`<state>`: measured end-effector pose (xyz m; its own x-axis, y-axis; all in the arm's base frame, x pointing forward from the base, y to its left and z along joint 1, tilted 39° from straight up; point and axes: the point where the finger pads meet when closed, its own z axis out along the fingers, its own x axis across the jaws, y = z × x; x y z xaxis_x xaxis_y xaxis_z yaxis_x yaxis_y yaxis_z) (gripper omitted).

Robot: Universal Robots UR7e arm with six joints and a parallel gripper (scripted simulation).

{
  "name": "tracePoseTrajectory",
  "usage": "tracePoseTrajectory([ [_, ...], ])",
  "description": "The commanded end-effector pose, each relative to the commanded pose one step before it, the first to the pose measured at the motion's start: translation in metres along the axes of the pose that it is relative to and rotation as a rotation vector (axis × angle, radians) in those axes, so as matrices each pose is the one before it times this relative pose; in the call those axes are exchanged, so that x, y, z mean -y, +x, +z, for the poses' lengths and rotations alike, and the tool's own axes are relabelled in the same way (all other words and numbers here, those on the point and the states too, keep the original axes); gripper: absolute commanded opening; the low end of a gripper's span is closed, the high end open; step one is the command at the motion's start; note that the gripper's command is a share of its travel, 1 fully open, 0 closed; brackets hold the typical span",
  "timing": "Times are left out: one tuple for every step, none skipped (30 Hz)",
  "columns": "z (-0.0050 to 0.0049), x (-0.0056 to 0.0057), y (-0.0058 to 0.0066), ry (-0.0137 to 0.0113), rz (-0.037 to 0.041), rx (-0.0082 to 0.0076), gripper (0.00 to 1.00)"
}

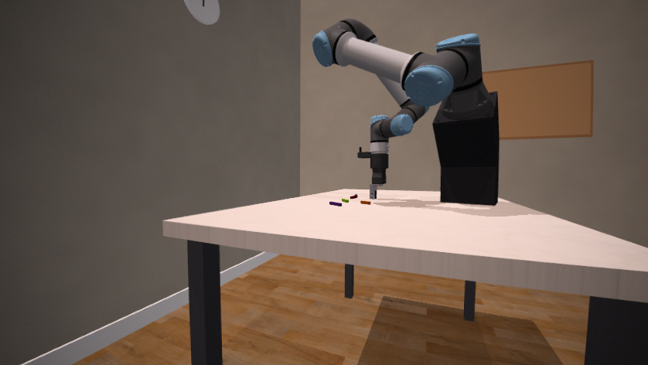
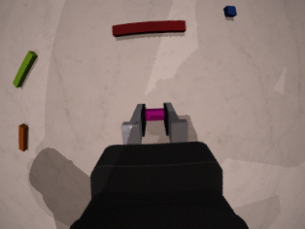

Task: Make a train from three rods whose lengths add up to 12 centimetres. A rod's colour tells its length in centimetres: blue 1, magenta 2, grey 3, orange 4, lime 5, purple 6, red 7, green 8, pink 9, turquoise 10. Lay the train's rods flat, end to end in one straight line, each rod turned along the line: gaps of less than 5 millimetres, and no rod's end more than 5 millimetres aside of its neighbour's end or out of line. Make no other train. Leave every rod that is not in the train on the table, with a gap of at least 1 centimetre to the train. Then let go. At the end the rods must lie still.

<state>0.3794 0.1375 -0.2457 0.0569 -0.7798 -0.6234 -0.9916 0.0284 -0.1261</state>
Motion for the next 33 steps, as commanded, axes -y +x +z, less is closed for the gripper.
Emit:
tracePoseTrajectory([
  [-0.00034, 0.00039, 0.00018, 0.00099, -0.00017, -0.0005, 0.4],
  [0.0, 0.0, 0.0, 0.0, 0.0, 0.0, 0.4],
  [0.0, 0.0, 0.0, 0.0, 0.0, 0.0, 0.4],
  [0.0, 0.0, 0.0, 0.0, 0.0, 0.0, 0.4],
  [0.0, 0.0, 0.0, 0.0, 0.0, 0.0, 0.4],
  [0.0, 0.0, 0.0, 0.0, 0.0, 0.0, 0.4],
  [0.0, 0.0, 0.0, 0.0, 0.0, 0.0, 0.4],
  [0.0, 0.0, 0.0, 0.0, 0.0, 0.0, 0.4],
  [0.0, 0.0, 0.0, 0.0, 0.0, 0.0, 0.4],
  [0.0, 0.0, 0.0, 0.0, 0.0, 0.0, 0.4],
  [0.0, 0.0, 0.0, 0.0, 0.0, 0.0, 0.4],
  [0.0, 0.0, 0.0, 0.0, 0.0, 0.0, 0.46],
  [0.0, 0.0, 0.0, 0.0, 0.0, 0.0, 0.46],
  [0.0, 0.0, 0.0, 0.0, 0.0, 0.0, 0.46],
  [0.0, 0.0, 0.0, 0.0, 0.0, 0.0, 0.52],
  [0.0, 0.0, 0.0, 0.0, 0.0, 0.0, 0.52],
  [0.0, 0.0, 0.0, 0.0, 0.0, 0.0, 0.52],
  [0.0, 0.0, 0.0, 0.0, 0.0, 0.0, 0.58],
  [0.0, 0.0, 0.0, 0.0, 0.0, 0.0, 0.58],
  [0.0, 0.0, 0.0, 0.0, 0.0, 0.0, 0.58],
  [0.0, 0.0, 0.0, 0.0, 0.0, 0.0, 0.58],
  [0.0, 0.0, 0.0, 0.0, 0.0, 0.0, 0.58],
  [0.0, 0.0, 0.0, 0.0, 0.0, 0.0, 0.64],
  [0.0, 0.0, 0.0, 0.0, 0.0, 0.0, 0.64],
  [0.0, 0.0, 0.0, 0.0, 0.0, 0.0, 0.64],
  [0.0, 0.0, 0.0, 0.0, 0.0, 0.0, 0.7],
  [0.0, 0.0, 0.0, 0.0, 0.0, 0.0, 0.7],
  [0.0, 0.0, 0.0, 0.0, 0.0, 0.0, 0.7],
  [0.0, 0.0, 0.0, 0.0, 0.0, 0.0, 0.7],
  [0.0, 0.0, 0.0, 0.0, 0.0, 0.0, 0.7],
  [0.0, 0.0, 0.0, 0.0, 0.0, 0.0, 0.7],
  [0.0, 0.0, 0.0, 0.0, 0.0, 0.0, 0.7],
  [0.0, 0.0, 0.0, 0.0, 0.0, 0.0, 0.7],
])
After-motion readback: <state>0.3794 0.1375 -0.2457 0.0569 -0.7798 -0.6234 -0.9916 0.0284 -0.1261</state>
